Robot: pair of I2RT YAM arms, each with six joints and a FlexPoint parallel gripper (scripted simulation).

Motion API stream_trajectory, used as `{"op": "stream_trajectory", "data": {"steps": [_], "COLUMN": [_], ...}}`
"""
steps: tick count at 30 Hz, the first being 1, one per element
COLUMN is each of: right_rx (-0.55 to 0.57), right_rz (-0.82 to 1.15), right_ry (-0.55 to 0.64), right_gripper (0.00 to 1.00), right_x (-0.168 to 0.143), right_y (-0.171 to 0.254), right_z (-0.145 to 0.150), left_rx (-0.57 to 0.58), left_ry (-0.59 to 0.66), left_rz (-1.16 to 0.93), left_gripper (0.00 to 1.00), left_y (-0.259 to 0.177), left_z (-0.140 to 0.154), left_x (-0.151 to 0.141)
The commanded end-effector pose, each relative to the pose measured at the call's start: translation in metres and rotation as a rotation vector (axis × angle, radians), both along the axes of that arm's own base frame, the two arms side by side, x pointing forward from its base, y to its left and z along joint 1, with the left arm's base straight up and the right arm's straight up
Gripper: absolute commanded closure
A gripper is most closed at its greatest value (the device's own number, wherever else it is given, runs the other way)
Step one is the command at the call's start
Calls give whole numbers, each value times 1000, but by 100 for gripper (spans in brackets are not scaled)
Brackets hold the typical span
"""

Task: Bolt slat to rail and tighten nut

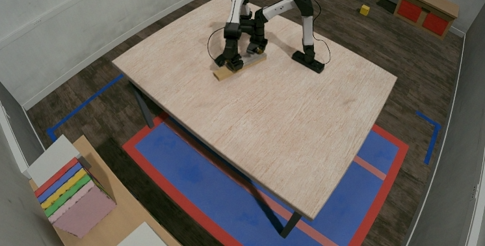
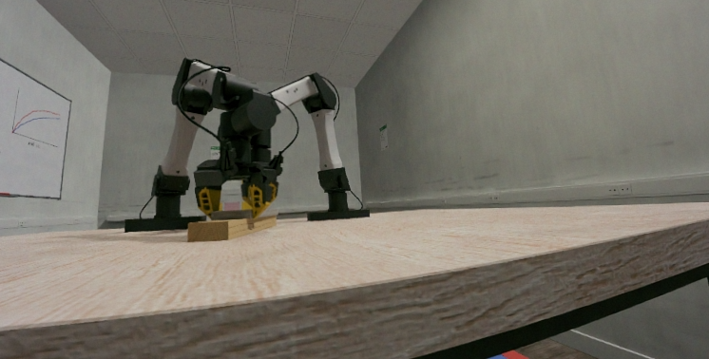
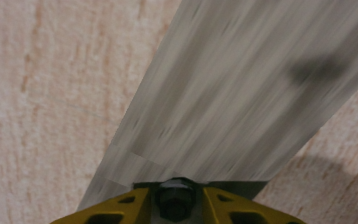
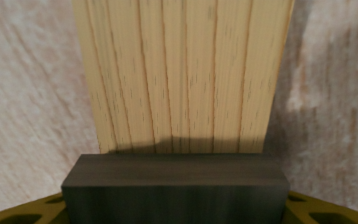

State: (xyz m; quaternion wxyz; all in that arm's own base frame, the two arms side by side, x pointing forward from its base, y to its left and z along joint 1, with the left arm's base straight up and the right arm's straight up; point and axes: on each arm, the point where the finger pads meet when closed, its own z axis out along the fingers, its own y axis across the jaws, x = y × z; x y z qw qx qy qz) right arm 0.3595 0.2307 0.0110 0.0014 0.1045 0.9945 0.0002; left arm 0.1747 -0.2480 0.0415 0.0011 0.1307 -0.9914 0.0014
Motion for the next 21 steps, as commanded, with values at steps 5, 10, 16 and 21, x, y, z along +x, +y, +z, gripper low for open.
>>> {"op": "stream_trajectory", "data": {"steps": [5,10,16,21], "right_rx": [11,11,11,11], "right_rz": [-2,-2,-2,-2], "right_ry": [-19,-19,-19,-19], "right_gripper": [33,33,33,33], "right_x": [3,3,3,3], "right_y": [3,3,3,3], "right_z": [7,7,7,7], "left_rx": [-13,-13,-13,-13], "left_ry": [-11,-11,-11,-11], "left_rz": [2,2,2,2], "left_gripper": [83,86,86,86], "left_y": [-2,-2,-2,-2], "left_z": [4,4,4,4], "left_x": [3,3,3,3]}}
